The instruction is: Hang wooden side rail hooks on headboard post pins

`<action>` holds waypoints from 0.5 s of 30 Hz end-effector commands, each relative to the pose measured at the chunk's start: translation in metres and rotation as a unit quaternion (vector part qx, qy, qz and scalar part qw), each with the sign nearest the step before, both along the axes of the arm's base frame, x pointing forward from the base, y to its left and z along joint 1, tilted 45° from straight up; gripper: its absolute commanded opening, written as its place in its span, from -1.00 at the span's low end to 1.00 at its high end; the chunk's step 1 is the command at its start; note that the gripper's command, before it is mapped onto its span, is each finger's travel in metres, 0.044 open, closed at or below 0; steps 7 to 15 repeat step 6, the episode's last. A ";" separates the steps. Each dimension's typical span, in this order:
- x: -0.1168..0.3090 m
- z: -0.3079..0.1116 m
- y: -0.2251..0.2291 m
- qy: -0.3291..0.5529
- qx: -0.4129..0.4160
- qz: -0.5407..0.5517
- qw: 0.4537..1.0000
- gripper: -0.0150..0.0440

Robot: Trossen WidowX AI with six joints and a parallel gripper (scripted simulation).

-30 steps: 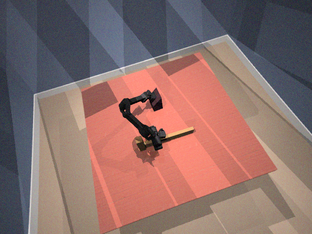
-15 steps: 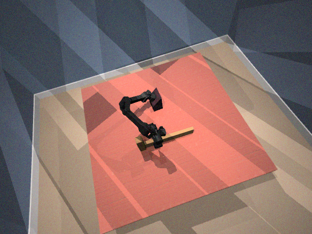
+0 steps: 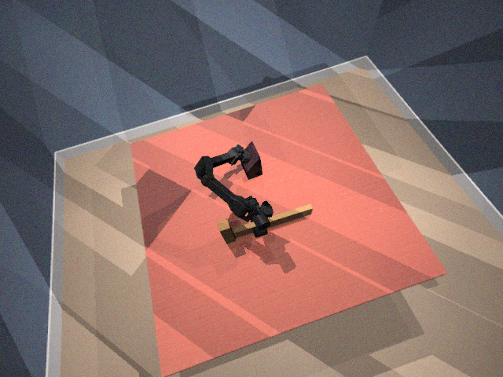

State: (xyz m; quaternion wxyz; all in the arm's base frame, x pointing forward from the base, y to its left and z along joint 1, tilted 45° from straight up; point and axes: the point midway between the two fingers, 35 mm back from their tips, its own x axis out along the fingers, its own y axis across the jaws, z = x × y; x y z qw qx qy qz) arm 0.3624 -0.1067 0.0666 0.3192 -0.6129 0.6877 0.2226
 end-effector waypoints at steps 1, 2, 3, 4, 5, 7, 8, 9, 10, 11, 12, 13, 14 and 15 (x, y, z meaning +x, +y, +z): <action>0.000 0.001 0.000 0.000 0.000 0.001 1.000 1.00; 0.000 0.001 0.000 0.000 0.000 0.001 1.000 1.00; 0.000 0.001 0.000 0.000 0.000 0.001 1.000 1.00; 0.000 0.001 0.000 0.000 0.000 0.001 1.000 1.00; 0.000 0.001 0.000 0.000 0.000 0.001 1.000 1.00; 0.000 0.001 0.000 0.000 0.000 0.001 1.000 1.00; 0.000 0.001 0.000 0.000 0.000 0.001 1.000 1.00; 0.000 0.001 0.000 0.000 0.000 0.001 1.000 1.00; 0.000 0.001 0.000 0.000 0.000 0.001 1.000 1.00; 0.000 0.001 0.000 0.000 0.000 0.001 1.000 1.00; 0.000 0.001 0.000 0.000 0.000 0.001 1.000 1.00; 0.000 0.001 0.000 0.000 0.000 0.001 1.000 1.00; 0.000 0.001 0.000 0.000 0.000 0.001 1.000 1.00; 0.000 0.001 0.000 0.000 0.000 0.001 1.000 1.00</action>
